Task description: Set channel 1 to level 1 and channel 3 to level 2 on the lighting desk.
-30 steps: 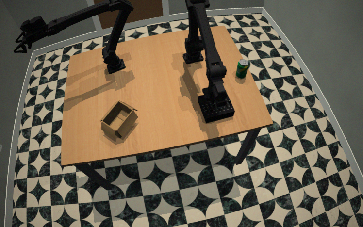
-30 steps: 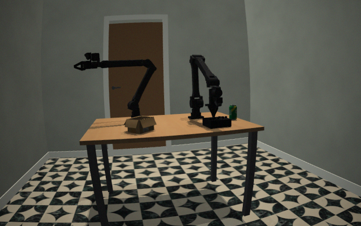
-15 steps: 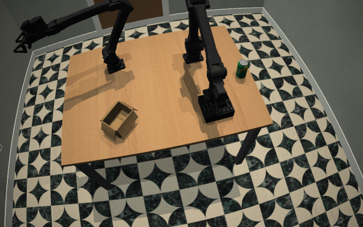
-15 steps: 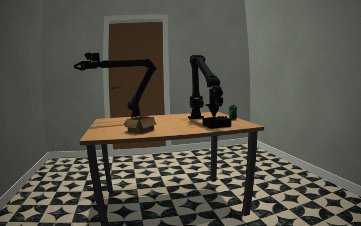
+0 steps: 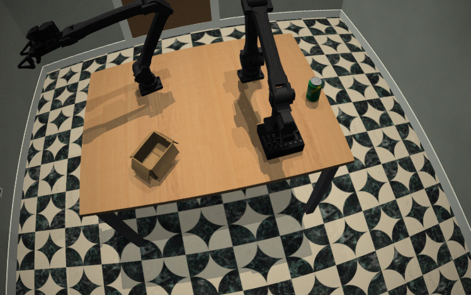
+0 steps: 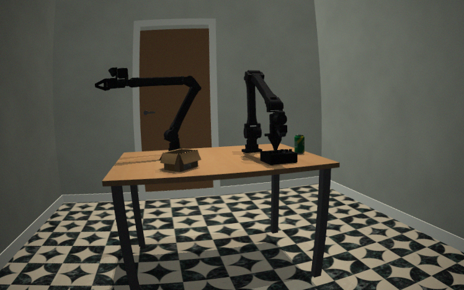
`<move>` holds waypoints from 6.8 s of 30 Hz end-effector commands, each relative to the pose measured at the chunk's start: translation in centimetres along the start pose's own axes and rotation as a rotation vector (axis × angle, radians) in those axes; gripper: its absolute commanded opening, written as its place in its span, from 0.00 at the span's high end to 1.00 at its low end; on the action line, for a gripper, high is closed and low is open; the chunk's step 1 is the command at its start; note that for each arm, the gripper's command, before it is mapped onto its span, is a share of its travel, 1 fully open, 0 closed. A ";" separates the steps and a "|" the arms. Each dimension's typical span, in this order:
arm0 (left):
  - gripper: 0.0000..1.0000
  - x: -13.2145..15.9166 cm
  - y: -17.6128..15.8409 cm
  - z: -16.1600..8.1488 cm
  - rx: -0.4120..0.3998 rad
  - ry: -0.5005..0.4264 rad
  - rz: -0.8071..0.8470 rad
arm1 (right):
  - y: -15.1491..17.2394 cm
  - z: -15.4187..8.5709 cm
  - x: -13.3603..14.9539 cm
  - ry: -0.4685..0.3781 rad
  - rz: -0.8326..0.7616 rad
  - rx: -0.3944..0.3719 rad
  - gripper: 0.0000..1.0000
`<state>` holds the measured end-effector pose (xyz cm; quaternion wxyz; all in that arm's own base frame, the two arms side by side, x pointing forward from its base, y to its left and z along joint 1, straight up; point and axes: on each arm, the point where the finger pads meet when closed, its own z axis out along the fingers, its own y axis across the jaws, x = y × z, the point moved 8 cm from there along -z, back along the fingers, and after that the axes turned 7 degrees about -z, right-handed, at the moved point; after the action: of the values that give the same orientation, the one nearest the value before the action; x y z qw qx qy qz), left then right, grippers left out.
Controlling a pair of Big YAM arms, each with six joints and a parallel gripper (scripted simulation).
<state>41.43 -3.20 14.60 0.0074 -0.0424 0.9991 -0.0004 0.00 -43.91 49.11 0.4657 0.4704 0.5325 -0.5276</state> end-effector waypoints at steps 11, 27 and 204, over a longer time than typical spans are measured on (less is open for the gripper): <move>1.00 -2.3 -0.1 -0.6 0.005 -0.020 0.002 | -0.5 -0.1 -1.9 -0.058 0.009 0.010 0.00; 1.00 -2.5 -0.1 -0.6 0.005 -0.020 0.001 | -0.5 -0.1 -1.9 -0.058 0.008 0.010 0.00; 1.00 -1.2 0.0 -4.5 0.005 -0.016 0.000 | -0.5 -0.1 -1.9 -0.058 0.008 0.010 0.00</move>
<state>41.63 -3.21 18.03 -0.0001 -0.0421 0.9991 0.0005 0.00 -43.91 49.11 0.4657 0.4704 0.5325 -0.5276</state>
